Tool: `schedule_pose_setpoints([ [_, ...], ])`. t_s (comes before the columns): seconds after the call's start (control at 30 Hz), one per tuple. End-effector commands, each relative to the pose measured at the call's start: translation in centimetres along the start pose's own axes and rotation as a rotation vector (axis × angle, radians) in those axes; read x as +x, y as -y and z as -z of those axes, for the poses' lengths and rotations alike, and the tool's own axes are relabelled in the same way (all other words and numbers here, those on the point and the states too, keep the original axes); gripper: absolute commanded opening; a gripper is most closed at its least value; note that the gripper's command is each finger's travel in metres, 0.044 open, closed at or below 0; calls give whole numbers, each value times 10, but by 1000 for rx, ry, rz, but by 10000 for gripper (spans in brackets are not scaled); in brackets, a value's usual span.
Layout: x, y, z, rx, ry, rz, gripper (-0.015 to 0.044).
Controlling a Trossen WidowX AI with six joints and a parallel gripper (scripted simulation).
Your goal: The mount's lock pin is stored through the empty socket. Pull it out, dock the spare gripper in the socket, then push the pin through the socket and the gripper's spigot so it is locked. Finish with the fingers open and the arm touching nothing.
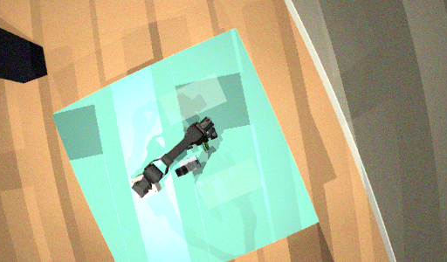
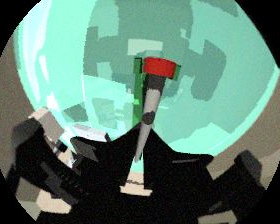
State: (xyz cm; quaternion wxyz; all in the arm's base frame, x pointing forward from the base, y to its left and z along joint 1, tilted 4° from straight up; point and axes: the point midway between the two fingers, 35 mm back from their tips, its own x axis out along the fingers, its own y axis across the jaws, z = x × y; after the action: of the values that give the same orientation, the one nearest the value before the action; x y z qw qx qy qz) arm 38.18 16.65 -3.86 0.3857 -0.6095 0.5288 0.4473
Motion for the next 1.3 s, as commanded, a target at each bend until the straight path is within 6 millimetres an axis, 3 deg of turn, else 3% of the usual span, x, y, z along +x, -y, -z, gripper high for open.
schedule_pose_setpoints([
  [0.0,1,0,-1,-3,3,-1,0],
  [0.17,-8,1,2,-3,3,-1,0],
  [0.7,-66,0,17,-3,3,-1,0],
  [1.27,-63,-6,15,-20,0,-2,0],
])
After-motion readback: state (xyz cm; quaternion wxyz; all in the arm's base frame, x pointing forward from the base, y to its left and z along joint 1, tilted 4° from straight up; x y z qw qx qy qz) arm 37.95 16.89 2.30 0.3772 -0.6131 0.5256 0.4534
